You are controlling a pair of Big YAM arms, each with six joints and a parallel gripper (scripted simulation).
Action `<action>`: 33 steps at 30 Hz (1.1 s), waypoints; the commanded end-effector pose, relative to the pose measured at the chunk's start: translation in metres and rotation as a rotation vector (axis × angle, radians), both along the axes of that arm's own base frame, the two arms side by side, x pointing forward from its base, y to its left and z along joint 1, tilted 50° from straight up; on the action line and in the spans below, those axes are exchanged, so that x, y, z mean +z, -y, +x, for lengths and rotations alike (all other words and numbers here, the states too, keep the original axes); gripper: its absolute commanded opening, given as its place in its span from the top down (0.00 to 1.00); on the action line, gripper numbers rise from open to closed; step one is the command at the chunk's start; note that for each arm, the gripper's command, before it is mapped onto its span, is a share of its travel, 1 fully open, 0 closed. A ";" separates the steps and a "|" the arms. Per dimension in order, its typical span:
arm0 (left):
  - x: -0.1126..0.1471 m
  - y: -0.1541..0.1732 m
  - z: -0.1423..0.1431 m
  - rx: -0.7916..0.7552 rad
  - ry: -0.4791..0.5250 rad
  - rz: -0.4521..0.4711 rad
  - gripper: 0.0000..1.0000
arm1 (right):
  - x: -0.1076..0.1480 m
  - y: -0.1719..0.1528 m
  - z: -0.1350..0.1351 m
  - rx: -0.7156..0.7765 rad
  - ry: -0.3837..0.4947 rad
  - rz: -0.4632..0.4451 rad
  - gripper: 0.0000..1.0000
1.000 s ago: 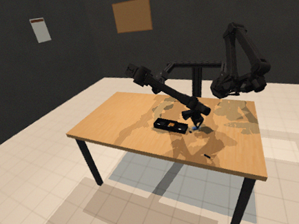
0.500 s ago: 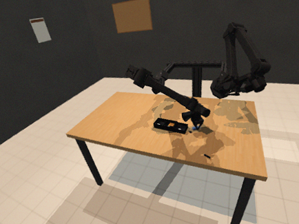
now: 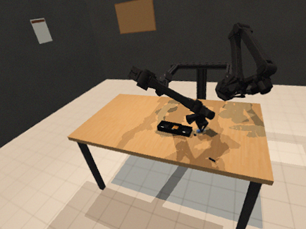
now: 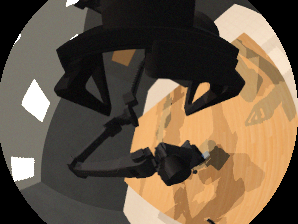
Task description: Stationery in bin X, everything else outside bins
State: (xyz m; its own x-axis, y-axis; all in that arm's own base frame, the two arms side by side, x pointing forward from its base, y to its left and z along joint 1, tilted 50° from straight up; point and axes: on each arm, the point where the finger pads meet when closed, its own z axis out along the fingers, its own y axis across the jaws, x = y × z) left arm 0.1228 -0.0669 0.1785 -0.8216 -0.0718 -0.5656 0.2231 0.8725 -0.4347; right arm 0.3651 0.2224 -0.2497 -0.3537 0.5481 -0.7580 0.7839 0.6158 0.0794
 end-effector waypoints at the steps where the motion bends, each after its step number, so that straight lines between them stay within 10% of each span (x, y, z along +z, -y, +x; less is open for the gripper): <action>1: -0.001 0.001 -0.002 0.021 -0.015 -0.014 0.00 | 0.002 -0.005 0.003 0.005 0.008 0.008 0.82; 33: -0.001 0.001 -0.002 0.021 -0.015 -0.014 0.00 | 0.020 -0.019 -0.012 0.018 0.009 0.012 0.82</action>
State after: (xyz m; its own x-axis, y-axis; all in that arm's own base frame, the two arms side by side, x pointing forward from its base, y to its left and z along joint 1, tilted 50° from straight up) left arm 0.1228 -0.0669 0.1785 -0.8216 -0.0718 -0.5656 0.2231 0.8725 -0.4347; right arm 0.3616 0.2207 -0.2470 -0.3573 0.5439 -0.7592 0.7869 0.6133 0.0690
